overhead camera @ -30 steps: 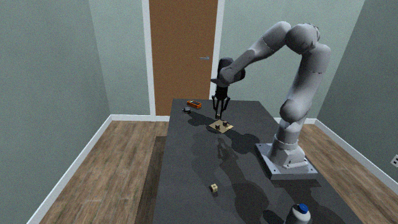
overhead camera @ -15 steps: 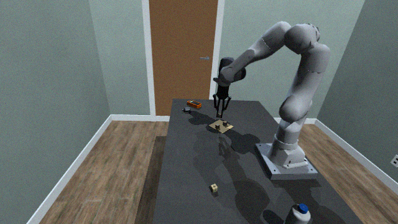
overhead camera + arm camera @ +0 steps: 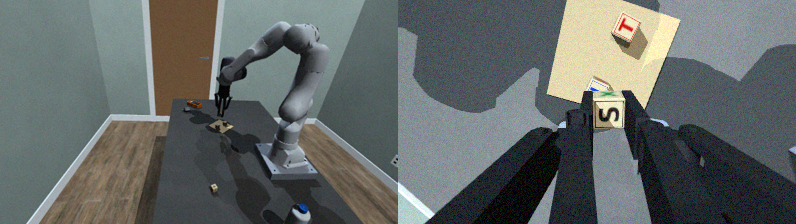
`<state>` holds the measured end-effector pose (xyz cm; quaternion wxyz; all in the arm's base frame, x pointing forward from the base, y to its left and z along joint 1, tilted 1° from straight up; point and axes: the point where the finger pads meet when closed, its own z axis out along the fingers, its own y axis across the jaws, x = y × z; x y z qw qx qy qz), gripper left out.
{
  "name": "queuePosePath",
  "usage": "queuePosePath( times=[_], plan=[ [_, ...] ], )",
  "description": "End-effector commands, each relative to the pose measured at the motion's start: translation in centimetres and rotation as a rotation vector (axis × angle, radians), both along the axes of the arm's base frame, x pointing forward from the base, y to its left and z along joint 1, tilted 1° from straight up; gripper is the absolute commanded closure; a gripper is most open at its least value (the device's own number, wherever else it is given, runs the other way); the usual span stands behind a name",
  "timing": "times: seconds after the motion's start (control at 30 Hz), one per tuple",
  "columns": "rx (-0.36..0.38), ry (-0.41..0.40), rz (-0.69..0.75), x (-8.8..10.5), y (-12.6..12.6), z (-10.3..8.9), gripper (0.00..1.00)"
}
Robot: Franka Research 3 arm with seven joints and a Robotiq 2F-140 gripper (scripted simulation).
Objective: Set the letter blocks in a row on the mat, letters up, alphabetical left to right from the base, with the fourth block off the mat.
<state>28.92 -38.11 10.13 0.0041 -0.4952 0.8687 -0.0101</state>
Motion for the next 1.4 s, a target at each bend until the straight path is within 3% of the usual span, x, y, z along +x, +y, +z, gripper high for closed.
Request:
queuePosePath(
  times=[0.0, 0.73, 1.37],
  plan=[
    [0.002, 0.008, -0.139, -0.4, -0.3, -0.1, 0.78],
    [0.005, 0.004, -0.446, -2.3, -2.3, 0.0, 0.78],
    [0.005, 0.004, -0.452, -2.3, -2.3, -0.4, 0.78]
  ],
)
